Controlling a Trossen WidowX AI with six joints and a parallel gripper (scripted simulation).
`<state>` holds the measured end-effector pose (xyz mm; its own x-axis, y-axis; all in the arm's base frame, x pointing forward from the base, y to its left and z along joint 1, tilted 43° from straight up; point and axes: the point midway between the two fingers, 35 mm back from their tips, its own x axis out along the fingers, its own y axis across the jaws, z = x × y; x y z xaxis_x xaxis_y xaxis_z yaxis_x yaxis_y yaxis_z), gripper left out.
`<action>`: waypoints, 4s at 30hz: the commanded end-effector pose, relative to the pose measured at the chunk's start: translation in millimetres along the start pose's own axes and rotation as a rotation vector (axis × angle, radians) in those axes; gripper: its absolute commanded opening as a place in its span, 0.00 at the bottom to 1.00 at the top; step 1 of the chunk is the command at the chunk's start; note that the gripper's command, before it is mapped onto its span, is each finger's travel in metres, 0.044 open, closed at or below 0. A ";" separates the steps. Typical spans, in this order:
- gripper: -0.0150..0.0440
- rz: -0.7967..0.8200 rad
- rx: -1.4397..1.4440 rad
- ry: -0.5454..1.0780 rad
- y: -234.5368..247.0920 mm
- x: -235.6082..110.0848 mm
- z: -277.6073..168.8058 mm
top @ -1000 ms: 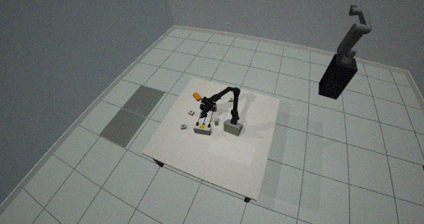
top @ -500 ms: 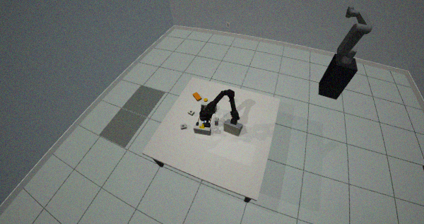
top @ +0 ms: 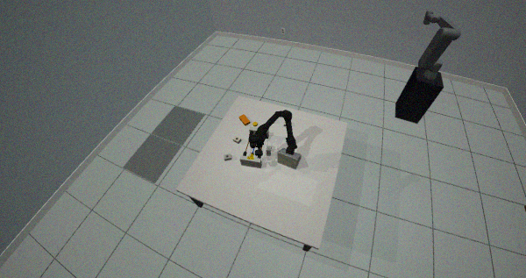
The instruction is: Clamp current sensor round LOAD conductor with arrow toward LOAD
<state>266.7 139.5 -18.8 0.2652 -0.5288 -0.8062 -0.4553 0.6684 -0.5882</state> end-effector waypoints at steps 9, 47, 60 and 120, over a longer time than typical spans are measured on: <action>1.00 -0.036 0.162 0.327 -91.4 15.1 -113.2; 1.00 -0.038 0.162 0.327 -92.4 67.2 -130.6; 0.74 -0.037 0.169 0.323 -92.4 69.2 -130.1; 0.25 0.079 -0.516 0.318 -106.2 -22.5 -37.2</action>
<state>268.5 59.7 64.4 -0.0234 -0.6726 -0.7397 -0.7944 0.4617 -0.3947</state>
